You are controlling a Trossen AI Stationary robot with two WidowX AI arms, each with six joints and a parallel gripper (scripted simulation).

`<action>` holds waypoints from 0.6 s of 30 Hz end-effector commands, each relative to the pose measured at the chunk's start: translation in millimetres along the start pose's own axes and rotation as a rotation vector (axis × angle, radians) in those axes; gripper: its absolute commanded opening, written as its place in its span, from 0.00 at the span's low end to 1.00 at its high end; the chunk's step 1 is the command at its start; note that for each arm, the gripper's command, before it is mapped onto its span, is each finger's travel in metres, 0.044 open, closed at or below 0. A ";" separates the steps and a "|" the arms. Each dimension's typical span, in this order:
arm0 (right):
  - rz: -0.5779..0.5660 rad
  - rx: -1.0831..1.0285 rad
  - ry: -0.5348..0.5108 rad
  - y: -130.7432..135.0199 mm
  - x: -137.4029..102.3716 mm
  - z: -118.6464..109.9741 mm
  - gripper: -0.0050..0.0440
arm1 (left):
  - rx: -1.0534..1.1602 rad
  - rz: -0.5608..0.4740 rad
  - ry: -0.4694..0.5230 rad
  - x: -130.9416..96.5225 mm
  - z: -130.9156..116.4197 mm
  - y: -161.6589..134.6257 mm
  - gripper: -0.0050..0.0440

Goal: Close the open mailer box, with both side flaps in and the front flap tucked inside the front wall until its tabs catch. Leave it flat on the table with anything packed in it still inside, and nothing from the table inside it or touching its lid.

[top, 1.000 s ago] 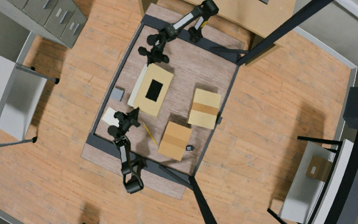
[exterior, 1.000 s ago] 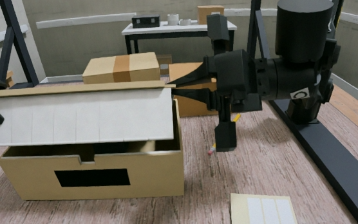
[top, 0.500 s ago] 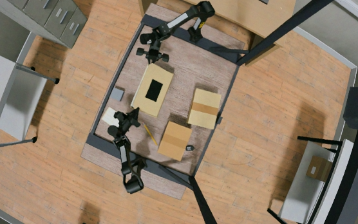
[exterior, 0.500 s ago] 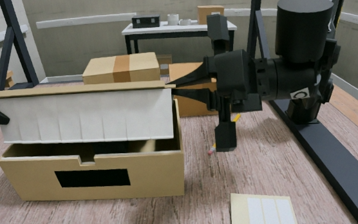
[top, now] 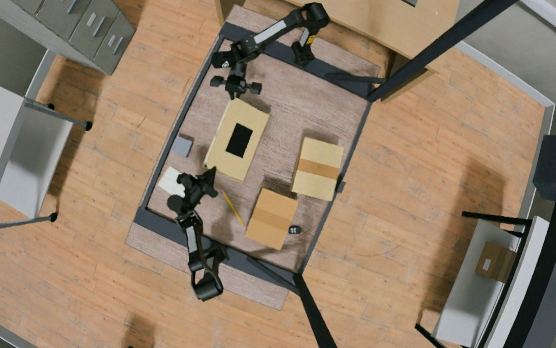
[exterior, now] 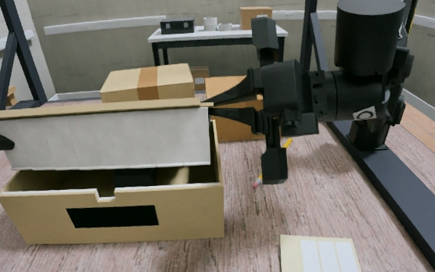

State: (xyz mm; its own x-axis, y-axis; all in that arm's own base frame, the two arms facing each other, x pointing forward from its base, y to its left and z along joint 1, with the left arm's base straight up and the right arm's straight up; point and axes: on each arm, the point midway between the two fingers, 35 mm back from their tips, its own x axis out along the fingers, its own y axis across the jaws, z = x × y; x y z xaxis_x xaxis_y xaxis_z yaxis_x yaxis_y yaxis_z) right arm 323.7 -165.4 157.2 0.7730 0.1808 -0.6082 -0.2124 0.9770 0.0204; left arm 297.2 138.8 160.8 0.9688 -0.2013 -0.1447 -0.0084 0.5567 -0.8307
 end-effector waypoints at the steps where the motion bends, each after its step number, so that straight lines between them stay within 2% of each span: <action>1: -0.003 -0.019 -0.032 -0.4 -7.7 14.0 0.00 | 0.019 -0.011 -0.008 -1.0 5.3 -5.5 0.00; 18: 0.041 0.047 -0.033 -5.4 0.9 -0.3 0.00 | -0.072 -0.026 -0.001 -1.6 0.4 10.3 0.00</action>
State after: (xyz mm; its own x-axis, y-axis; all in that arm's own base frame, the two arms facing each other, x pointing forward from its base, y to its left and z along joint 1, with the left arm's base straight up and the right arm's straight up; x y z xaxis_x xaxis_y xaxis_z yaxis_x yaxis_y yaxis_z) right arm 323.0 -169.2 147.9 0.7700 0.2127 -0.6015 -0.2096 0.9748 0.0765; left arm 297.8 143.5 152.7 0.9687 -0.2091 -0.1340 -0.0097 0.5071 -0.8618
